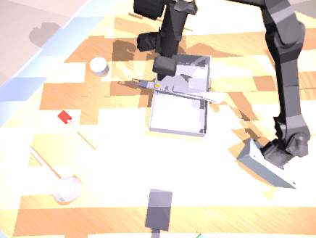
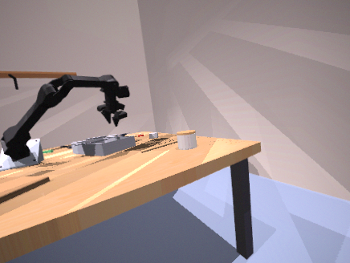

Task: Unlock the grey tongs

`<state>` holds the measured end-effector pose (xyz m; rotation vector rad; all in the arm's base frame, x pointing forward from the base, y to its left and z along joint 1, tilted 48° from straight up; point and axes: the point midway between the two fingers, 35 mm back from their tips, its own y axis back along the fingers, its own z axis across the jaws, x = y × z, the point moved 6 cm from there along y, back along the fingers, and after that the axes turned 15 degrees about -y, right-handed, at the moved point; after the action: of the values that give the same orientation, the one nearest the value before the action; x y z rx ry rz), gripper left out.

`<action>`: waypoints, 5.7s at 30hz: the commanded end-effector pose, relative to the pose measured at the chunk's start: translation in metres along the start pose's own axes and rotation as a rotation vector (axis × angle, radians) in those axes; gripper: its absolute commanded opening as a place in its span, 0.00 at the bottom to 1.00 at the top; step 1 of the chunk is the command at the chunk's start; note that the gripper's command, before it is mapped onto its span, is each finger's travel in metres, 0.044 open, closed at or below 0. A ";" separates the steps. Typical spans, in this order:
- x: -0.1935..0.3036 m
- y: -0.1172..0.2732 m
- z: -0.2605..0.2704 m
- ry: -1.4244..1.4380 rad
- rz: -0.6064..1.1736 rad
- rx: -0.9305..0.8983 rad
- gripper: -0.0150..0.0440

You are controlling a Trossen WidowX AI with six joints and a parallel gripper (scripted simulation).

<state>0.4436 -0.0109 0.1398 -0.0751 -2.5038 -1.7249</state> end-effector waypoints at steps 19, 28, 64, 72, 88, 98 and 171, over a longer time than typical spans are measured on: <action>0.005 -0.027 -0.028 -0.088 0.130 -0.018 0.69; 0.005 -0.042 -0.028 -0.102 0.138 -0.027 0.69; 0.014 -0.100 -0.028 -0.162 0.170 -0.065 0.69; 0.013 -0.098 -0.028 -0.154 0.164 -0.061 0.56; 0.013 -0.098 -0.028 -0.154 0.164 -0.061 0.12; 0.005 -0.032 0.004 -0.145 0.166 -0.064 0.00; 0.103 0.056 -0.096 -0.362 -0.016 0.436 0.00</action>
<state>0.3682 -0.0718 0.2203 -0.3444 -3.0642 -1.2263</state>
